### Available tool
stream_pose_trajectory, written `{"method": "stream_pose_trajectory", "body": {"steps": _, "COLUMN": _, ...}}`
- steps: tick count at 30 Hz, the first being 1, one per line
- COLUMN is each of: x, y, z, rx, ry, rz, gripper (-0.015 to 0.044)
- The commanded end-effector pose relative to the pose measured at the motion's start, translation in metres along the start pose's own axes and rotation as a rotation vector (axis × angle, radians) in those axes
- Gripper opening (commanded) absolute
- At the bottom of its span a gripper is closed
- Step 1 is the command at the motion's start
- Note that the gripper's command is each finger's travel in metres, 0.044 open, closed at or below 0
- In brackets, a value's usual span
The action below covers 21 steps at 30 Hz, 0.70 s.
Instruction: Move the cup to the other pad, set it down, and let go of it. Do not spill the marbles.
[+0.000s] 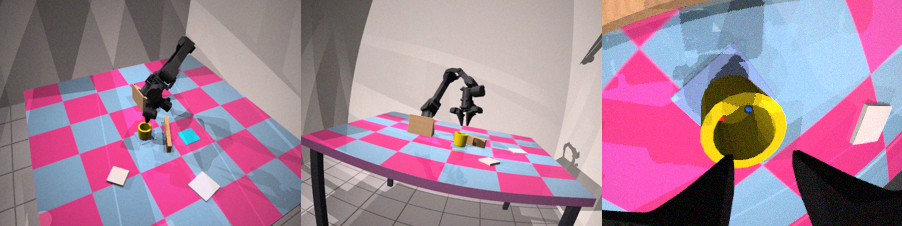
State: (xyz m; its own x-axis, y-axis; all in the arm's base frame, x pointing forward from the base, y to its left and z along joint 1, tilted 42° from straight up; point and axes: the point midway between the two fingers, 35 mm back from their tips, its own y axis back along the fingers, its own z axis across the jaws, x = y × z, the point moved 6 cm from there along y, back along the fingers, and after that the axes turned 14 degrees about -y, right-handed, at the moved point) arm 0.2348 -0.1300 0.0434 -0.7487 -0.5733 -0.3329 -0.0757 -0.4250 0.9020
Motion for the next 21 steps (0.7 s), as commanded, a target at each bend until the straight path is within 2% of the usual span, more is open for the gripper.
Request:
{"method": "stream_pose_trajectory", "body": {"steps": 1, "x": 0.031, "y": -0.016, "z": 0.004, "rx": -0.271, "ry": 0.093, "rz": -0.130, "gripper": 0.0167}}
{"method": "stream_pose_trajectory", "body": {"steps": 21, "x": 0.027, "y": -0.031, "z": 0.007, "rx": -0.271, "ry": 0.093, "rz": -0.130, "gripper": 0.0167}}
